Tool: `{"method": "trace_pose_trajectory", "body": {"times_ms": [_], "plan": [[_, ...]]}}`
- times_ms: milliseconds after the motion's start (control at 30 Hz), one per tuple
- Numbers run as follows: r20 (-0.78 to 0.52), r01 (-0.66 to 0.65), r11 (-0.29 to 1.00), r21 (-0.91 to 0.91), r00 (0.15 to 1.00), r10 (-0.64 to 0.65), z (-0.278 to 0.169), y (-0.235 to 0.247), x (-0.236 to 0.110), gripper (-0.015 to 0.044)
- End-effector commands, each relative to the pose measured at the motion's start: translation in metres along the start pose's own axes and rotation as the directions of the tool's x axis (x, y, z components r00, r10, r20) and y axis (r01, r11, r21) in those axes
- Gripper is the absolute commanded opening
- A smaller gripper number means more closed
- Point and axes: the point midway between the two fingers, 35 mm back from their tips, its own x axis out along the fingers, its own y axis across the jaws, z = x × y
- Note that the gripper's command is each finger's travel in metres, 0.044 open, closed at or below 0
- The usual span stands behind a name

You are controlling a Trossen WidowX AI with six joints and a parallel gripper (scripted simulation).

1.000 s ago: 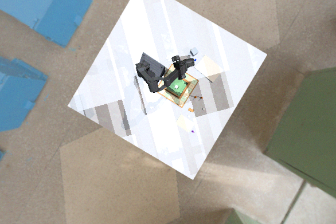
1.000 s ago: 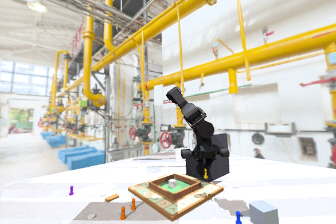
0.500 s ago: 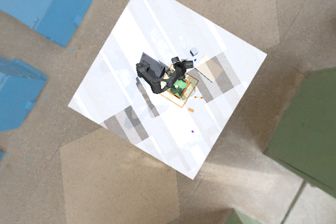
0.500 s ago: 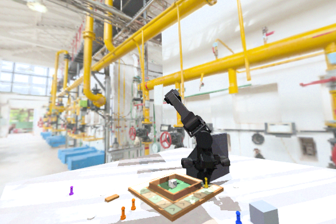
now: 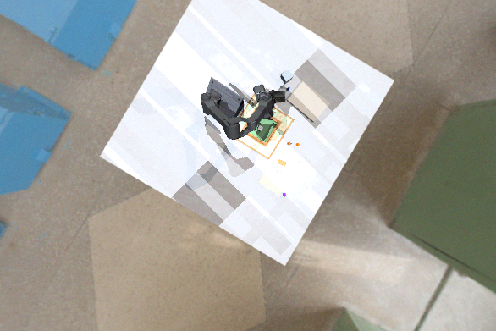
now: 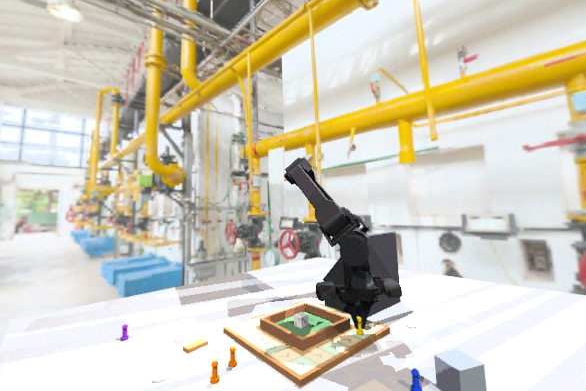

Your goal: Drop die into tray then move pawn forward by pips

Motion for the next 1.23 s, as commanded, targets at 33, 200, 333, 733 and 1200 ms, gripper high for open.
{"method": "trace_pose_trajectory", "body": {"times_ms": [33,200,333,733,1200], "plan": [[0.002,0.001,1.000,0.001,1.000,-0.001,0.000,0.000,-0.001,0.0131],[0.001,0.000,1.000,0.000,1.000,0.000,0.001,0.000,-0.004,0.0263],[-0.007,0.000,1.000,-0.009,1.000,0.000,0.001,0.000,-0.048,0.0368],[-0.011,0.004,0.895,0.445,1.000,0.001,-0.055,-0.027,-0.102,0.0440],[-0.006,0.007,0.764,0.645,1.000,-0.004,-0.084,-0.038,-0.123,0.0440]]}}
